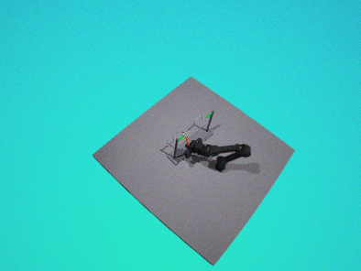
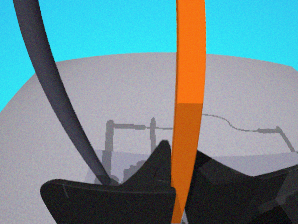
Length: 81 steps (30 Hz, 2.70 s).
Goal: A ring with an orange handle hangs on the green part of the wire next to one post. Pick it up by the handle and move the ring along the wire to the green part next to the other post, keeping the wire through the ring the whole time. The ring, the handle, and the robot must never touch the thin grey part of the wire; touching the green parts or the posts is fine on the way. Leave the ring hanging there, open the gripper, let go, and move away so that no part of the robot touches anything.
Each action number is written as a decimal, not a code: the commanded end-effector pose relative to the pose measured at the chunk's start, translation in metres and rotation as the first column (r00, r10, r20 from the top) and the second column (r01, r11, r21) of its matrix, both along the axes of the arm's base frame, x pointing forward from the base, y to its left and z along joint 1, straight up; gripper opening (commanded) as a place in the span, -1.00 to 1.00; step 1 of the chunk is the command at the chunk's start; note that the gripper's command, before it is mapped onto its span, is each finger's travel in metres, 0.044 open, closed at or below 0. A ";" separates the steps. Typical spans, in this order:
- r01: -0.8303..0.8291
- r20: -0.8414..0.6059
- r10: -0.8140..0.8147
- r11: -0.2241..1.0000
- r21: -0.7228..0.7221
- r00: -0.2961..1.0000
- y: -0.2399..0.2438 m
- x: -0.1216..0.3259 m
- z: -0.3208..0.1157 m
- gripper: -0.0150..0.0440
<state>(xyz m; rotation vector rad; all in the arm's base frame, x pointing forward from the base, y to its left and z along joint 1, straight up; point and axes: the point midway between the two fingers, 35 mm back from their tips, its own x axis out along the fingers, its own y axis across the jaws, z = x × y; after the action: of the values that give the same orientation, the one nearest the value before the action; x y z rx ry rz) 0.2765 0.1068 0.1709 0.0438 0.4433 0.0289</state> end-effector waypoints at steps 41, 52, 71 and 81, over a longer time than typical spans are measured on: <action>-0.012 0.010 0.012 1.000 0.018 1.000 0.035 0.004 -0.010 -1.00; -0.012 0.010 0.012 1.000 0.018 1.000 0.035 0.004 -0.015 -1.00; -0.018 0.009 0.018 1.000 0.017 1.000 0.035 0.004 -0.014 -0.47; -0.016 0.006 0.016 1.000 0.018 1.000 0.036 -0.008 -0.009 0.05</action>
<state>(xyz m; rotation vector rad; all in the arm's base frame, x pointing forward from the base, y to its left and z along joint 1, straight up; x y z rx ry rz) 0.2753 0.1431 0.1574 0.0524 0.4405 0.0532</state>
